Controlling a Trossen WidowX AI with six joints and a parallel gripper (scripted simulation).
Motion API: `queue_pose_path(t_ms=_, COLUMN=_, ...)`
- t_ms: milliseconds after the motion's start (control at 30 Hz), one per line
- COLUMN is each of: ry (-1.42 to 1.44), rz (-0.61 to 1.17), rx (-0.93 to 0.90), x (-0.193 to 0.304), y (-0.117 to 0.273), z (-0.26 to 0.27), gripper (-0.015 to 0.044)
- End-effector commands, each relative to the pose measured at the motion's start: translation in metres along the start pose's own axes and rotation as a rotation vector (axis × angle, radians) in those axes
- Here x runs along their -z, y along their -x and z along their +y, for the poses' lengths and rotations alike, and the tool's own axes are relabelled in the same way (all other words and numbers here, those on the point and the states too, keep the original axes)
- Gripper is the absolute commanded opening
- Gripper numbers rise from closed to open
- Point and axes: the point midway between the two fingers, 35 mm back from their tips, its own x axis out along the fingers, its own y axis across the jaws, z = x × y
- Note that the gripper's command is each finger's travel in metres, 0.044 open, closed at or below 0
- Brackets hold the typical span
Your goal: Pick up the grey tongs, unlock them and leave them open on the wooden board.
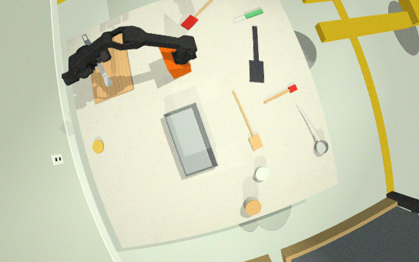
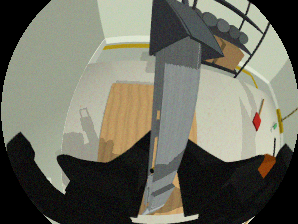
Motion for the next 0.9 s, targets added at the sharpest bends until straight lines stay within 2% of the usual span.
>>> queue_pose_path(t_ms=0, ry=-0.006, rz=0.118, rx=0.001, x=0.001, y=-0.007, z=0.002, gripper=-0.0150)
queue_pose_path(t_ms=533, ry=-0.049, rz=0.698, rx=-0.057, x=0.010, y=-0.028, z=0.008, gripper=-0.0150)
queue_pose_path(t_ms=867, ry=-0.052, rz=0.721, rx=-0.063, x=0.010, y=-0.029, z=0.008, gripper=-0.0150)
